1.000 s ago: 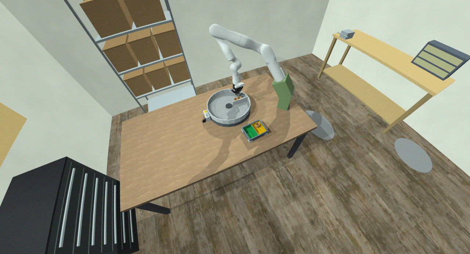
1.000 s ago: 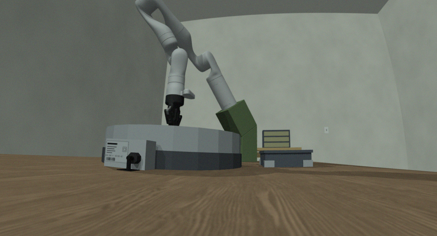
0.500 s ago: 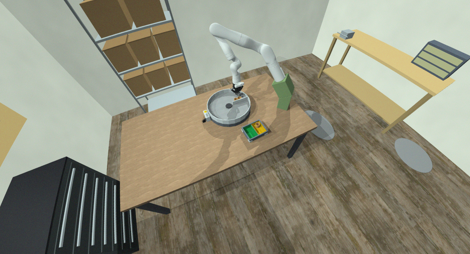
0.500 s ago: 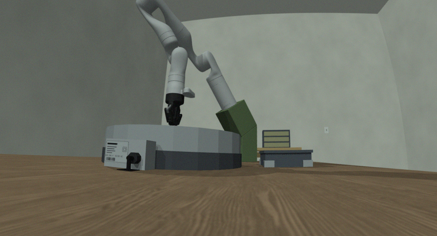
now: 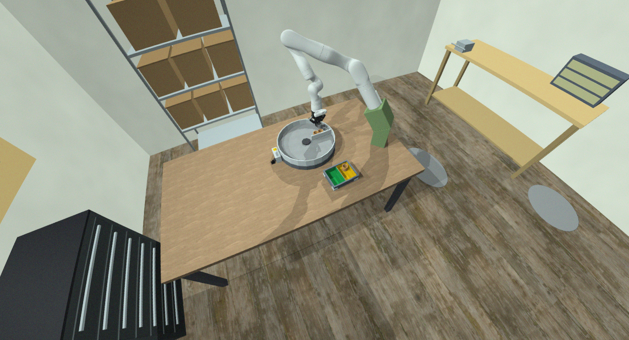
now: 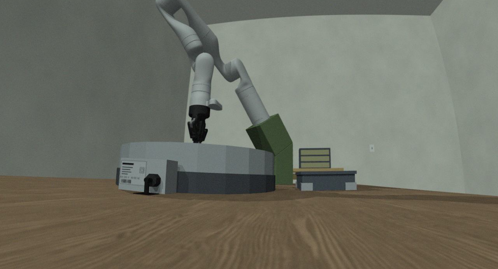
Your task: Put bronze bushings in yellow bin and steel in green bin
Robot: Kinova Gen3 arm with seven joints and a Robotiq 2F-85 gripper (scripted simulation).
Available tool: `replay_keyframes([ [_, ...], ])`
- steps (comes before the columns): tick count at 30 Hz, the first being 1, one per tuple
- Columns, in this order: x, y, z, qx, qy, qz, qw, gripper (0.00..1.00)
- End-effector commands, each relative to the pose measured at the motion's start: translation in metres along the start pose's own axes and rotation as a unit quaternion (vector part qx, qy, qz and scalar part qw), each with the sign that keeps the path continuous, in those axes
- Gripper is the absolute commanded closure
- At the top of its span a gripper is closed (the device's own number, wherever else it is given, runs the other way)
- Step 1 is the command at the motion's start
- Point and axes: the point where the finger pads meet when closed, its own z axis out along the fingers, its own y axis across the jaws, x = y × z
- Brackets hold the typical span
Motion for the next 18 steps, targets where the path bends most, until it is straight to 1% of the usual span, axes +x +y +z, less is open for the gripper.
replay_keyframes([
  [1,-0.0001,0.0013,-0.0018,-0.002,0.000,0.000,1.000,1.00],
  [18,0.0000,0.0012,-0.0053,-0.002,0.000,0.000,1.000,1.00],
])
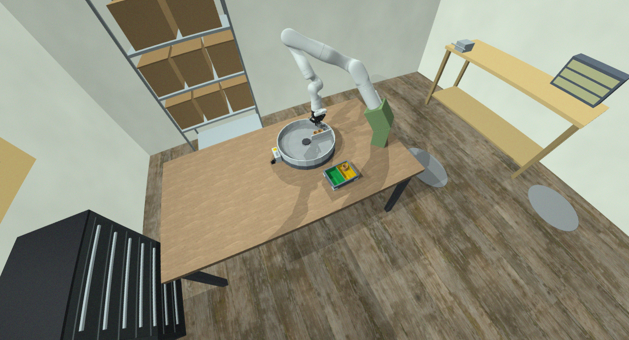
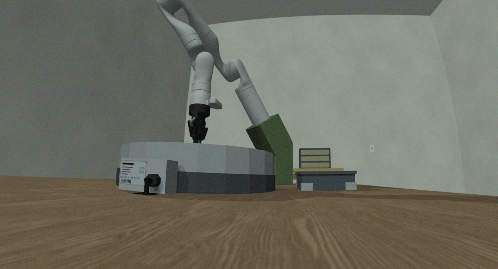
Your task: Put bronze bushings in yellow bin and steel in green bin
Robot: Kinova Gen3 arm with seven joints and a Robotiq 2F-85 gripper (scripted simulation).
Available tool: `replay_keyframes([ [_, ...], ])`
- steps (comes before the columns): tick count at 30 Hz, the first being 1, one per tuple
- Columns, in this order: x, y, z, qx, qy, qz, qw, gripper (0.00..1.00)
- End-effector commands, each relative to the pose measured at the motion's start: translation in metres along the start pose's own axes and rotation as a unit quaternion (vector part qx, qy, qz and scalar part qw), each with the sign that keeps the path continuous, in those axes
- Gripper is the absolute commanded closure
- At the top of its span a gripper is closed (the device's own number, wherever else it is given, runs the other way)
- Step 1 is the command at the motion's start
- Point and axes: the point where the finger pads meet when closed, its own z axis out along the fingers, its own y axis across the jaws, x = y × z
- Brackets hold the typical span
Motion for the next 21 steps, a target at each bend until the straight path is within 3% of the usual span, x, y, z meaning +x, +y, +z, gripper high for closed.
replay_keyframes([
  [1,0.000,0.001,-0.001,-0.001,0.000,0.000,1.000,1.00],
  [18,0.000,0.001,-0.004,-0.002,0.000,0.000,1.000,1.00],
  [21,0.000,0.001,-0.018,-0.001,0.000,0.000,1.000,1.00],
])
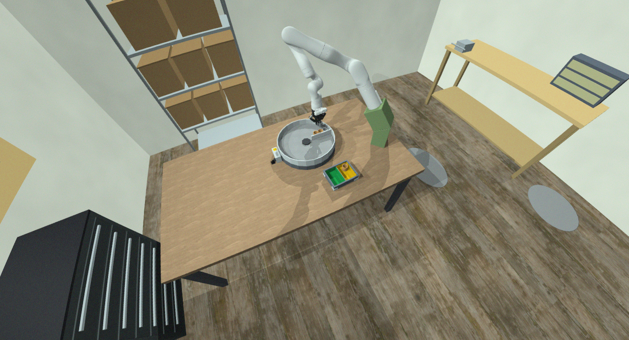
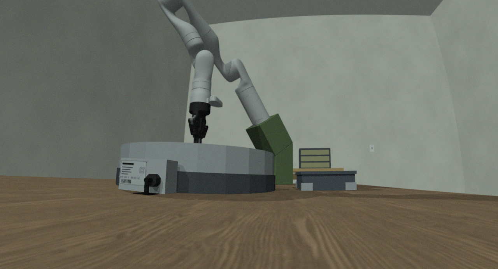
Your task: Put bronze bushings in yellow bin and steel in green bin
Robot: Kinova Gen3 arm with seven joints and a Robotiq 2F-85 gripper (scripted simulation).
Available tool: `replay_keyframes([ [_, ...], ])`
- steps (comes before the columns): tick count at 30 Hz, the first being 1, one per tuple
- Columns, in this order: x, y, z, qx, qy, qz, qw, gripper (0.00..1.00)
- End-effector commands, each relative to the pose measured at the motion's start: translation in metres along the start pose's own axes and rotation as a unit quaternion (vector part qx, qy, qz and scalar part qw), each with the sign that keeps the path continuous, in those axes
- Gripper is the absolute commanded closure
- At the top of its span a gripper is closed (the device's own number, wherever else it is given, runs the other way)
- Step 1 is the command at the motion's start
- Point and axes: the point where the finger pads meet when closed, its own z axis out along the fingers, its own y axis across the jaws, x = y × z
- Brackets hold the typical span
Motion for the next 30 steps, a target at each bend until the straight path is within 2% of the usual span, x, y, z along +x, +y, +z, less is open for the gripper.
replay_keyframes([
  [1,0.000,0.005,-0.015,-0.007,0.000,-0.002,1.000,1.00],
  [5,0.000,0.005,-0.020,-0.007,0.000,-0.002,1.000,1.00],
  [10,0.000,0.004,-0.043,-0.007,0.000,-0.002,1.000,1.00],
  [22,0.000,0.004,-0.043,-0.007,0.000,-0.002,1.000,1.00],
  [27,0.054,0.013,-0.043,-0.006,0.000,-0.002,1.000,1.00],
  [30,0.054,0.013,-0.043,-0.006,0.000,-0.002,1.000,1.00],
])
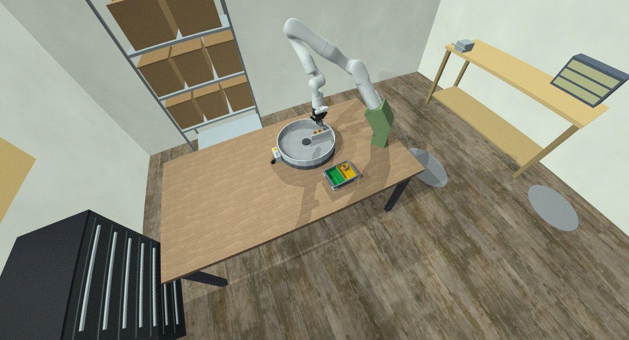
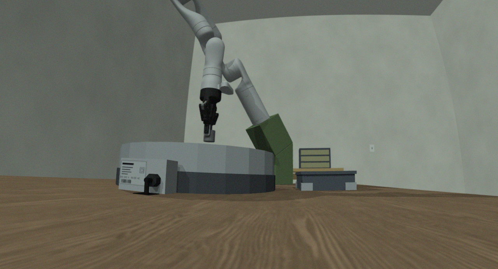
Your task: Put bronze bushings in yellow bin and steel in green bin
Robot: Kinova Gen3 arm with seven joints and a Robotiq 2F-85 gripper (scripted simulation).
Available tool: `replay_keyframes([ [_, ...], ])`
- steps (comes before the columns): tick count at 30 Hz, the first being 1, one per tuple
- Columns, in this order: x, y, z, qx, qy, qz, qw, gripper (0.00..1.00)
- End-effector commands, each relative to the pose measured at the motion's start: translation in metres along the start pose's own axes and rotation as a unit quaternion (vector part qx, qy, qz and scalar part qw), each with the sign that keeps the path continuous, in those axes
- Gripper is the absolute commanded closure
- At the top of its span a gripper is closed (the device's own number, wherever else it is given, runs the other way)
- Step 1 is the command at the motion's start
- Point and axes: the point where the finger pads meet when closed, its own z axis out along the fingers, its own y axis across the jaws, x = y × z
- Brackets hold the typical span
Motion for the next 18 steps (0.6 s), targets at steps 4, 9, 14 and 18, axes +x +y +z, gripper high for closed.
replay_keyframes([
  [4,0.024,0.004,0.002,0.001,0.004,-0.015,1.000,1.00],
  [9,0.067,0.010,0.001,0.000,0.004,-0.015,1.000,1.00],
  [14,0.089,0.014,0.001,0.000,0.004,-0.015,1.000,1.00],
  [18,0.110,0.017,0.001,0.000,0.004,-0.015,1.000,1.00],
])
